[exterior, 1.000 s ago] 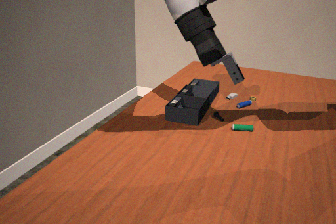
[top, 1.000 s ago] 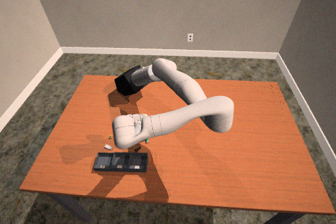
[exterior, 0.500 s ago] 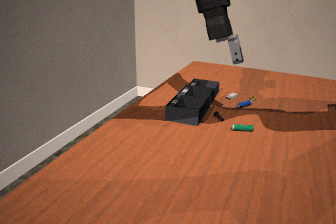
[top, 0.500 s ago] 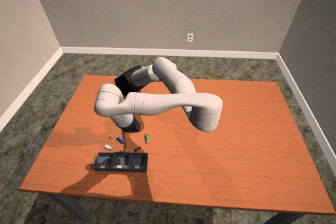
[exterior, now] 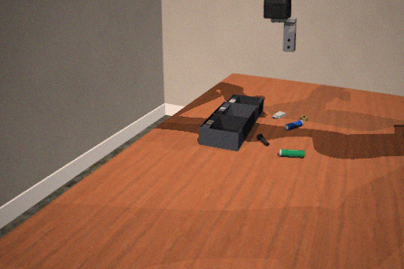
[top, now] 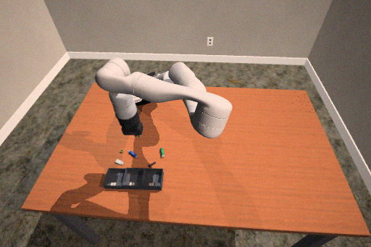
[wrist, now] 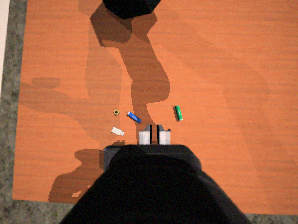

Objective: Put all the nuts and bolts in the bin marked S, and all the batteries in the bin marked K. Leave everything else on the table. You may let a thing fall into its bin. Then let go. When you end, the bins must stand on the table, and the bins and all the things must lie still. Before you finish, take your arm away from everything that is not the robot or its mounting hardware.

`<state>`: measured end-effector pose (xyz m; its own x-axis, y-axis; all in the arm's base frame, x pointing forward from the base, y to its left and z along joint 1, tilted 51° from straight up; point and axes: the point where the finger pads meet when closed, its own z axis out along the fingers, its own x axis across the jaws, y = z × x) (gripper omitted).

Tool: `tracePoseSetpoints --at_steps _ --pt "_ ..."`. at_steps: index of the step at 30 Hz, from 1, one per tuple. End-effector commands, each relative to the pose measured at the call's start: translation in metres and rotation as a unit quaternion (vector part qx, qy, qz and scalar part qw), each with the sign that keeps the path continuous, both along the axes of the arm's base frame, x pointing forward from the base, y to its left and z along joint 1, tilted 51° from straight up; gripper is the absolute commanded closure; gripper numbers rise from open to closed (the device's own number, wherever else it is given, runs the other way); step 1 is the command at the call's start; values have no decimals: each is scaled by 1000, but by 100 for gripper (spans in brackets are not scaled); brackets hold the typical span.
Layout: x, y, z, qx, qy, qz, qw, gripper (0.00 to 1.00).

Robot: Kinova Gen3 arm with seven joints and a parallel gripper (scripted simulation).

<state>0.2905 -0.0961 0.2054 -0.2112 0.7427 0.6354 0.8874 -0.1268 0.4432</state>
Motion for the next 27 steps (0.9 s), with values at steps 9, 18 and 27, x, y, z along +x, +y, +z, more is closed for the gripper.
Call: tracePoseSetpoints --at_steps 9,18,27 --pt "-7 -16 -1 5 -3 -32 999 69" --pt "8 -17 -9 27 30 -63 997 69" --pt "67 -22 -39 102 138 -176 969 69"
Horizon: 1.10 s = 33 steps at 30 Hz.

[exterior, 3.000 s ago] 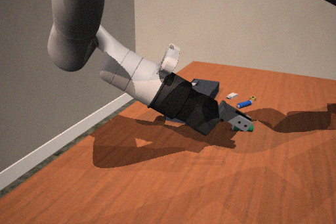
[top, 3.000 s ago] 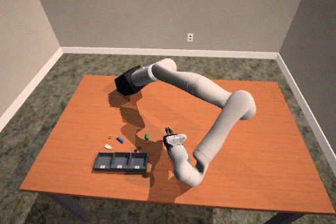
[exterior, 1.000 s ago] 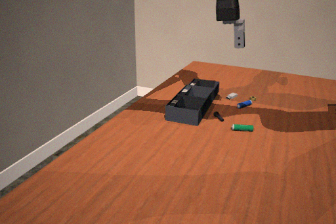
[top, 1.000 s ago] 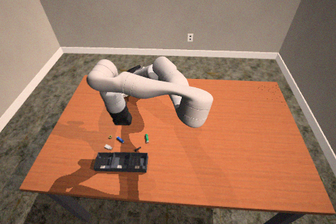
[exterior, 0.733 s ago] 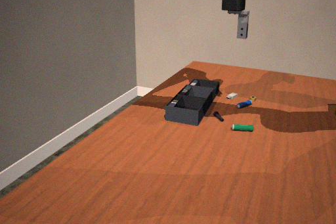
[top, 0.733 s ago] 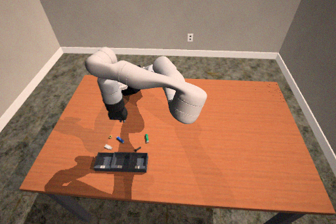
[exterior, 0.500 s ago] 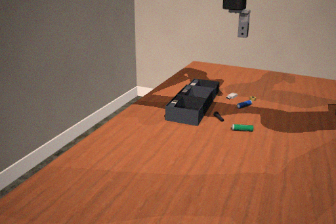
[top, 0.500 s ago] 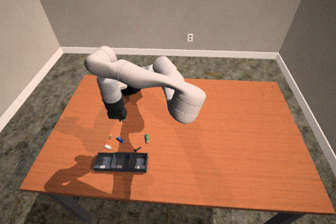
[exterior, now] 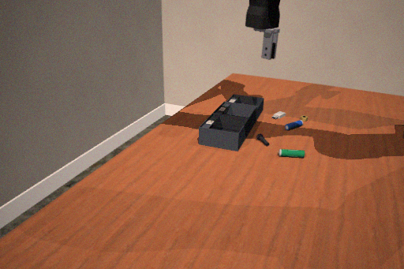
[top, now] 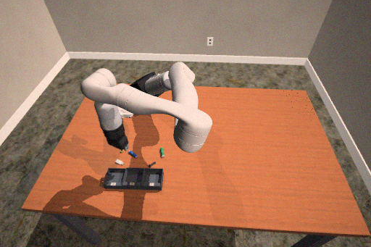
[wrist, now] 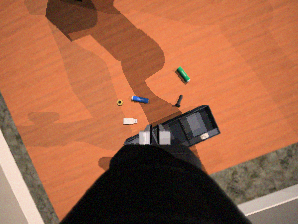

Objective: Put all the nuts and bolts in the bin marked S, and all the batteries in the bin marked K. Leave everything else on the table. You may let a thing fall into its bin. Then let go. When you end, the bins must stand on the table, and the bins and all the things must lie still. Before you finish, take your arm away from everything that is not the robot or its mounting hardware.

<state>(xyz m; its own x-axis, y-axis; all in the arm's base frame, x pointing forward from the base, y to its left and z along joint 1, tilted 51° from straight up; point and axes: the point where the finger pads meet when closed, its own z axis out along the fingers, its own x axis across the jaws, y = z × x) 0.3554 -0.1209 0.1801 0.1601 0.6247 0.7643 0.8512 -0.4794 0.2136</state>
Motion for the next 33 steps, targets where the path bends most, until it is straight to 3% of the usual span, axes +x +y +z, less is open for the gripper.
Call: tracePoseSetpoints --at_steps 1,2,4,15,18,19,27,33 --pt "2 3 -13 20 38 -10 999 69" --pt "10 2 -17 44 73 -36 996 69" --pt "24 1 -24 63 97 -62 991 69" --pt "106 -5 -66 149 192 -185 952 69" --pt "112 -5 -69 157 200 -195 947 69" --pt "112 -5 -69 180 232 -222 930 69" --pt "112 -5 -69 251 330 -308 856 69" --pt "112 -5 -69 303 397 -374 781 69"
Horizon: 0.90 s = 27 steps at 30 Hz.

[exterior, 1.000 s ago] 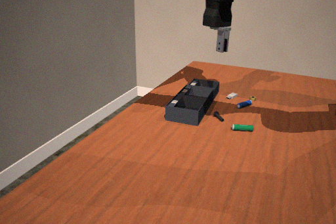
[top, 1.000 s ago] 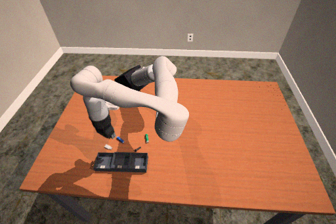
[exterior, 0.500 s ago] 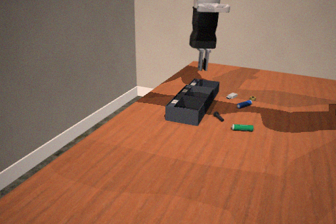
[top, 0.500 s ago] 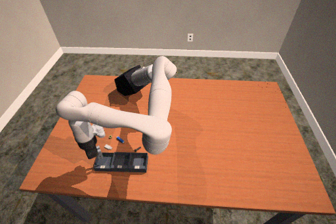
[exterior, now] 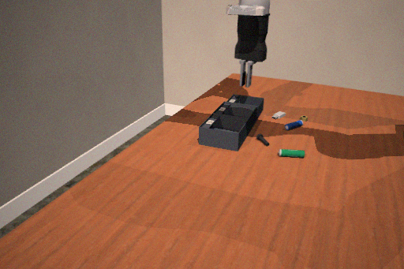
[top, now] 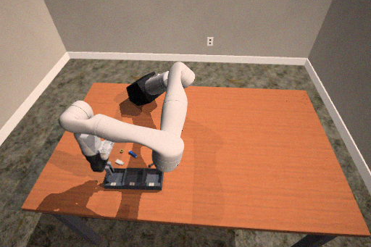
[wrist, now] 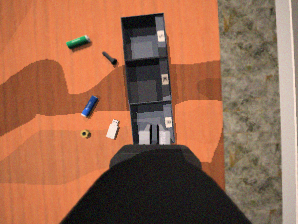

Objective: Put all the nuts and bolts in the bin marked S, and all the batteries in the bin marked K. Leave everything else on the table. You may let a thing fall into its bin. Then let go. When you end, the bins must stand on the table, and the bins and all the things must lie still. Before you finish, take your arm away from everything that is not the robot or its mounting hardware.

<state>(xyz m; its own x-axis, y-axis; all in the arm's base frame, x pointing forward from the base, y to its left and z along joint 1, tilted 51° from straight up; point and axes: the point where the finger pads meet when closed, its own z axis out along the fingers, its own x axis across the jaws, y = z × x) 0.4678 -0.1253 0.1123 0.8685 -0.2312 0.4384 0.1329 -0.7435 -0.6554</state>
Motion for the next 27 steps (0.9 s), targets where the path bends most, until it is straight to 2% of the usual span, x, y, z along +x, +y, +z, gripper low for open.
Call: tracePoseSetpoints --at_steps 1,2,3,9,13,17,19,20,27 --pt "0 -1 -1 26 38 -32 998 69" --pt "0 -1 -1 26 38 -32 998 69" --pt "0 -1 -1 55 78 -69 993 69" --pt "0 -1 -1 116 160 -148 969 69" --pt "0 -1 -1 156 213 -201 943 69" --pt "0 -1 -1 195 264 -252 910 69" --pt "0 -1 -1 195 264 -252 910 69" --pt "0 -1 -1 221 299 -286 883 69" --pt "0 -1 -1 280 378 -364 804 69"
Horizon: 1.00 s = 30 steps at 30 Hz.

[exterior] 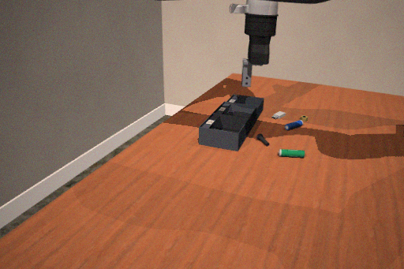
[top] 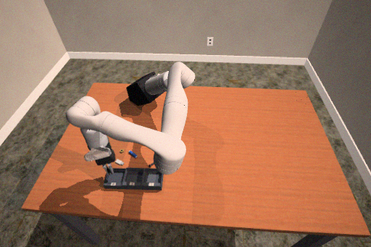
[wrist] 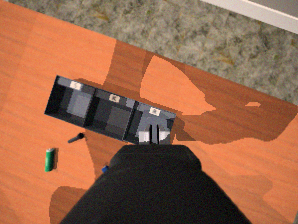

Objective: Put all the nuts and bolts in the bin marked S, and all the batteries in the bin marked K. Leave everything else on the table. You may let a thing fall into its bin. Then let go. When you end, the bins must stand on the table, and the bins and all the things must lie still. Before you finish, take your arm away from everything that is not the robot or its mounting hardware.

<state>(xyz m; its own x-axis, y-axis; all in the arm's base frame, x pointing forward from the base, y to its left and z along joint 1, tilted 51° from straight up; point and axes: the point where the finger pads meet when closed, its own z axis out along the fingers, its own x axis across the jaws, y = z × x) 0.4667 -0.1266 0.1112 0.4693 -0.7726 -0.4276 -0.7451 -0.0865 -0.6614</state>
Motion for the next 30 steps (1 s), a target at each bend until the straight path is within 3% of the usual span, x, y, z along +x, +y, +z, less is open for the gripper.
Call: tracePoseSetpoints --at_steps 1,5,30 --pt "1 0 0 36 53 -45 997 69" --pt "1 0 0 73 107 -90 987 69" --pt "24 33 -32 73 107 -90 987 69"
